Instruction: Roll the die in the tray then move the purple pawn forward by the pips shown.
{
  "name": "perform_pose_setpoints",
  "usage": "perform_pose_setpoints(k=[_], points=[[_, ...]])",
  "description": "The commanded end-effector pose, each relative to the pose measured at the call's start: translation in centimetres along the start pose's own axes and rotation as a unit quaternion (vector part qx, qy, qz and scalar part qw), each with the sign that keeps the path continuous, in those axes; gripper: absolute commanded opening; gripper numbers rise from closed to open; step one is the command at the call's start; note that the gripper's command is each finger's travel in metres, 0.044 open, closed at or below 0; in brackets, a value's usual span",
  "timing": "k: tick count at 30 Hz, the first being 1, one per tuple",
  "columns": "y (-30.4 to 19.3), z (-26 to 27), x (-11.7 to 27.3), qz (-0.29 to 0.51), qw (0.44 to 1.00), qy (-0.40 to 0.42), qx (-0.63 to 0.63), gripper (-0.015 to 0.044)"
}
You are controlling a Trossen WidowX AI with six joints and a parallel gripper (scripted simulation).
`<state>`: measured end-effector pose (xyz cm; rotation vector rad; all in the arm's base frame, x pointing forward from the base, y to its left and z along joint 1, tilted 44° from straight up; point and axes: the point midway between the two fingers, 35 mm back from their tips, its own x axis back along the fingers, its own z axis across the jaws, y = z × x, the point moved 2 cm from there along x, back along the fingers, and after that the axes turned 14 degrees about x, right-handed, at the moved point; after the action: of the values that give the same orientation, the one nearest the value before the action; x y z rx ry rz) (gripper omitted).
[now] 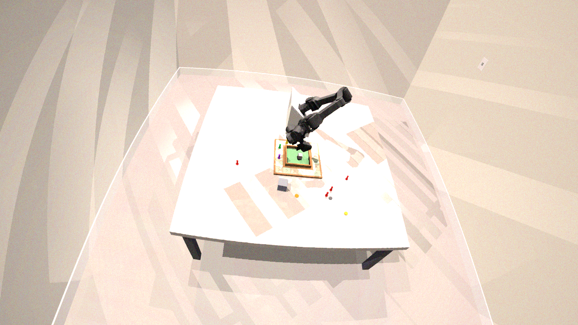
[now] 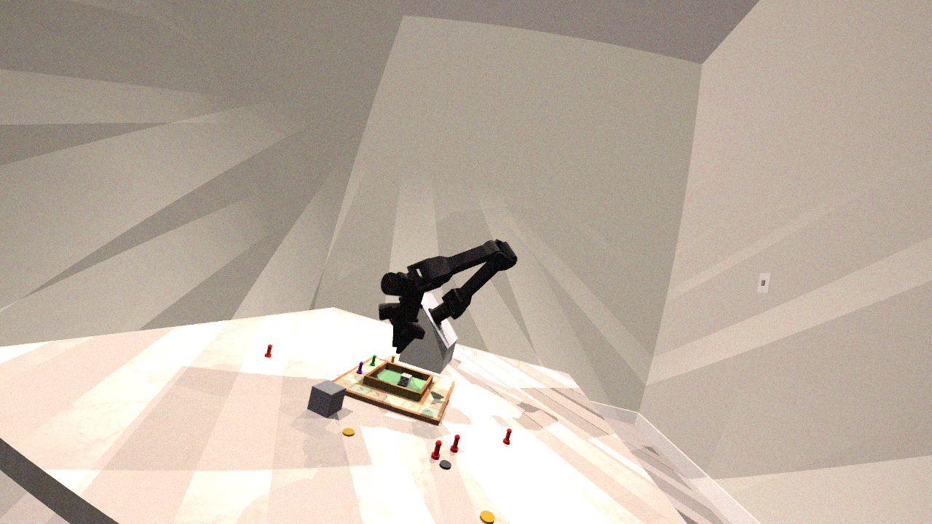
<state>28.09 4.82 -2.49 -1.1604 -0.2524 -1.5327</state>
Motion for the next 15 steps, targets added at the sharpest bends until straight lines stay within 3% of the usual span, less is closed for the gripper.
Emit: perform_pose_setpoints(k=[1,15], points=[[4.4,-3.0,-1.5,-0.004,0.932,0.020,0.363,0.0200],[6.9,-5.1,-2.7,-0.017,0.789,0.031,0.613,0.0200]])
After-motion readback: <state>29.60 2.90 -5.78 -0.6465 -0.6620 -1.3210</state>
